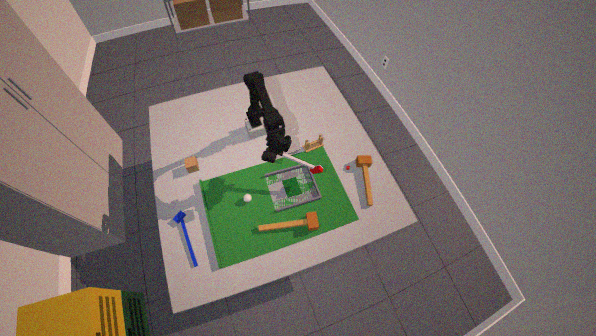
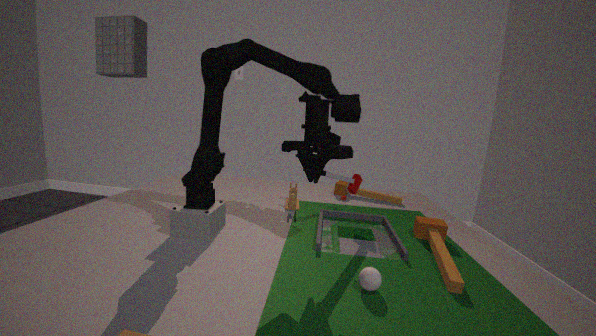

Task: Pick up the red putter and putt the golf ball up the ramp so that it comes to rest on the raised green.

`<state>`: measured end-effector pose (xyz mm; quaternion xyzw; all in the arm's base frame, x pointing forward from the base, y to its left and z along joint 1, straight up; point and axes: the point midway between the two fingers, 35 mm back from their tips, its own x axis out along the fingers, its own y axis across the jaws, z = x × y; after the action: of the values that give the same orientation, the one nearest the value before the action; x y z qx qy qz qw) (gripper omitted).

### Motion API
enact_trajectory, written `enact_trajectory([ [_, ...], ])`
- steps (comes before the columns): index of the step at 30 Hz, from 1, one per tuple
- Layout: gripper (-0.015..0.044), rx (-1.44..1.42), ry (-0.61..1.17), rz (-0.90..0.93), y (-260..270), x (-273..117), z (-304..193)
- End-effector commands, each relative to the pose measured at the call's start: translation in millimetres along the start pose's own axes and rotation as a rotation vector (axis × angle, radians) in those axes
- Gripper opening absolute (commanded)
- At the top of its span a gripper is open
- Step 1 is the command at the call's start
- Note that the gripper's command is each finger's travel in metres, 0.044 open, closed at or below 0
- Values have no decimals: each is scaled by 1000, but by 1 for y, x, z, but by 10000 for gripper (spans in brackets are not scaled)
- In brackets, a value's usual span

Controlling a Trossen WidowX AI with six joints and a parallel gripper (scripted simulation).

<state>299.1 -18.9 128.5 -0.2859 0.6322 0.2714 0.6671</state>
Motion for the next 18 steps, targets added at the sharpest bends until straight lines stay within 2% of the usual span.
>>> enact_trajectory([
  [1,0,85,2,-5,-14,1,-16],
  [18,0,418,16,-11,-56,5,-94],
])
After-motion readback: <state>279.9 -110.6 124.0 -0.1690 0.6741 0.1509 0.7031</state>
